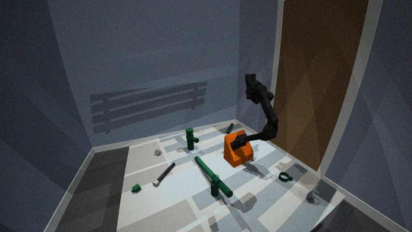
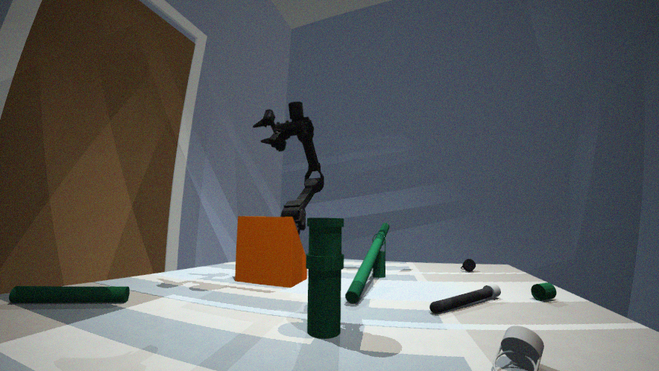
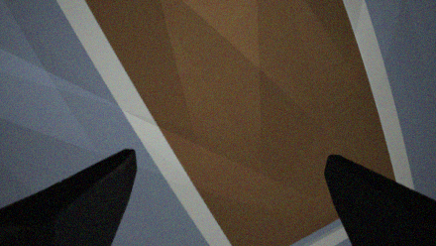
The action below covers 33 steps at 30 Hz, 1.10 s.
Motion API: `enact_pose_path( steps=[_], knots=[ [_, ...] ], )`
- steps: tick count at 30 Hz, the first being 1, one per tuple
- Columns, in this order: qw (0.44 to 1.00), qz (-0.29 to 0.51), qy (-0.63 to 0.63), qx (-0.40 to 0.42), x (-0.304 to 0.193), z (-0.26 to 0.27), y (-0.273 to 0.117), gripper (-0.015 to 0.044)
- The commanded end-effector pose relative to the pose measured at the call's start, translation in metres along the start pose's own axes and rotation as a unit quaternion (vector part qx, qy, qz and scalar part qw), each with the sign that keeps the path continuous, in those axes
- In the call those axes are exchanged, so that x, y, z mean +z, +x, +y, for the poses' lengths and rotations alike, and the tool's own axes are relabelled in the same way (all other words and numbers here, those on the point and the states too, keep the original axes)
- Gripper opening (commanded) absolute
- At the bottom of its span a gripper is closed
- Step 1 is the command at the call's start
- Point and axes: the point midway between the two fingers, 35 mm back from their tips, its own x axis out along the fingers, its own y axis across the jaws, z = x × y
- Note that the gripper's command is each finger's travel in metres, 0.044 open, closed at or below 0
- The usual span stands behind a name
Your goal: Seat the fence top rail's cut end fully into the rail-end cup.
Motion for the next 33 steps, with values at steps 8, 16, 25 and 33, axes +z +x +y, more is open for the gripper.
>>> enact_pose_path(
  steps=[8, 16, 25, 33],
  knots=[
    [0.975, -0.136, 0.088, -0.150, 0.067, -0.079, -0.039, 0.0440],
    [0.891, -0.353, 0.154, -0.238, 0.160, -0.139, -0.120, 0.0440],
    [0.759, -0.604, 0.162, -0.180, 0.265, -0.143, -0.228, 0.0440],
    [0.638, -0.762, 0.113, 0.012, 0.342, -0.093, -0.319, 0.0440]
  ],
)
